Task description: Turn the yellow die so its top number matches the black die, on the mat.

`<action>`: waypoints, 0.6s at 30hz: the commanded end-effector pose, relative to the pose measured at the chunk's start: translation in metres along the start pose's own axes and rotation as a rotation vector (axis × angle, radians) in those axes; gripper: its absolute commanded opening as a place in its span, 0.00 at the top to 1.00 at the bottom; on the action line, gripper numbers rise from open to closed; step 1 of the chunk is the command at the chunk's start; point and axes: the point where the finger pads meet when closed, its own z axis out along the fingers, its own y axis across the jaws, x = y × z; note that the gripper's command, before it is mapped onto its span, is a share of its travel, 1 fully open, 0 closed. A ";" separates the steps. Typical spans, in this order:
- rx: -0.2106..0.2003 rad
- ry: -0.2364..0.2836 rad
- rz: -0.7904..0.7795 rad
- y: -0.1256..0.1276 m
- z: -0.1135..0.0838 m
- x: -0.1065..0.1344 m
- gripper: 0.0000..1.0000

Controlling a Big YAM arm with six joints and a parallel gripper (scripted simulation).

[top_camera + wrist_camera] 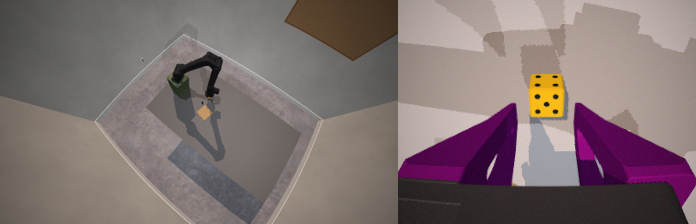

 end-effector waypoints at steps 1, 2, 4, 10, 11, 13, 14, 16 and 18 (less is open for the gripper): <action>0.007 -0.004 -0.003 -0.007 -0.001 0.003 0.66; 0.007 -0.004 -0.003 -0.008 -0.001 0.003 0.66; 0.007 -0.004 -0.003 -0.008 -0.001 0.003 0.66; 0.014 -0.003 -0.003 -0.010 -0.001 0.003 0.66; 0.014 -0.003 -0.003 -0.010 -0.001 0.003 0.66; 0.014 -0.003 -0.003 -0.010 -0.001 0.003 0.66; 0.014 -0.003 -0.003 -0.010 -0.001 0.003 0.66; 0.014 -0.003 -0.003 -0.010 -0.001 0.003 0.66; 0.014 -0.003 -0.003 -0.010 -0.001 0.003 0.66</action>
